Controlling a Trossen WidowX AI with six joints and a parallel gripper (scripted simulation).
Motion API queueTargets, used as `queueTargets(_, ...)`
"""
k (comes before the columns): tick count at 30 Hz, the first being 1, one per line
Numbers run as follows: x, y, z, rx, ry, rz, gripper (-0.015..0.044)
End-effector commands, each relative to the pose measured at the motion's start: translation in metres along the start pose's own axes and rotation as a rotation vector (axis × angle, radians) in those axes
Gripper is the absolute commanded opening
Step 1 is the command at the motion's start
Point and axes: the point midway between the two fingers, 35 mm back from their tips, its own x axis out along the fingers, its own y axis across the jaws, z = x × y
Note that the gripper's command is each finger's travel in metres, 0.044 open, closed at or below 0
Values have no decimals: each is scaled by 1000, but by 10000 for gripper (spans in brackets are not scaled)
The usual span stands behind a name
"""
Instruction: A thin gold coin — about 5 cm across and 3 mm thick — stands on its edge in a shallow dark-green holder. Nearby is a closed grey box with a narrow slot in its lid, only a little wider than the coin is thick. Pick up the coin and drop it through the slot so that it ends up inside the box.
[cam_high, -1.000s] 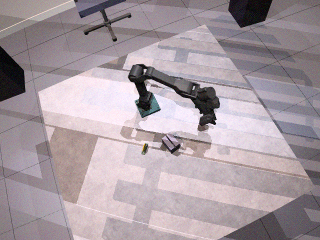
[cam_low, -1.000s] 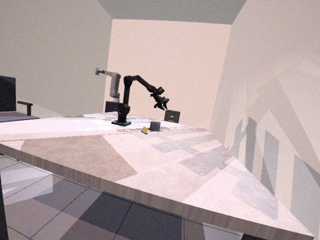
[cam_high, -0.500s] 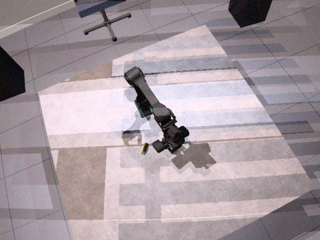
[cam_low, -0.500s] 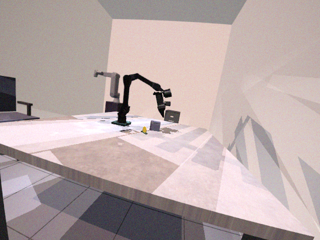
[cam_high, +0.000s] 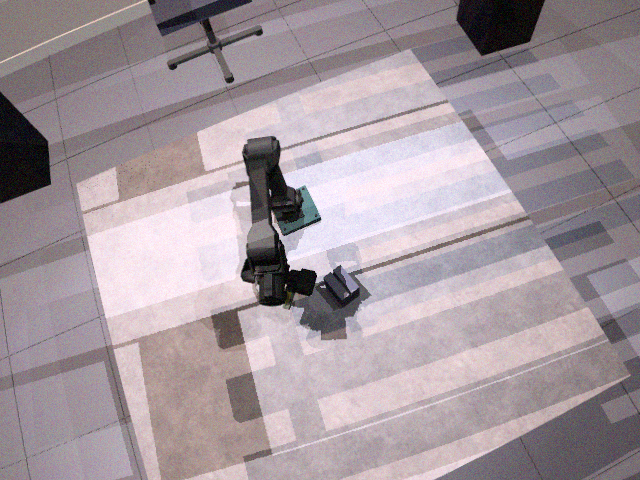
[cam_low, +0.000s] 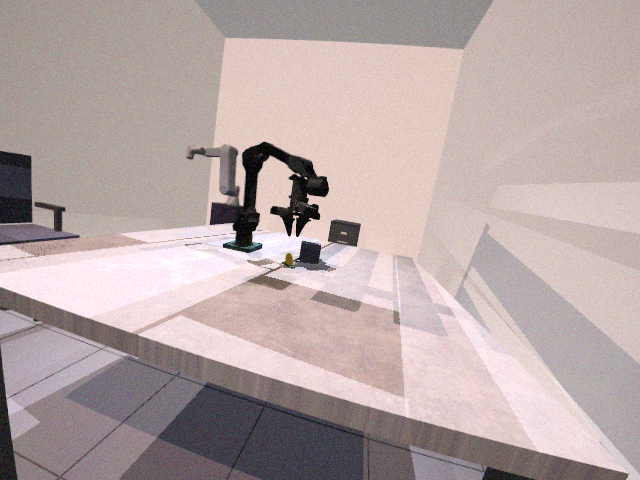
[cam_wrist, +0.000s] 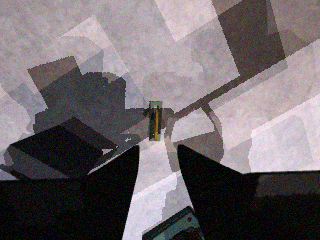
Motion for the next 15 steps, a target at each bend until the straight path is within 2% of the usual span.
queueTargets(1,-2,-4,-3,47,20,5,161)
queueTargets(5,0,-3,-3,47,20,5,161)
queueTargets(9,31,-3,-3,47,20,5,161)
queueTargets(15,38,-3,-4,47,20,5,161)
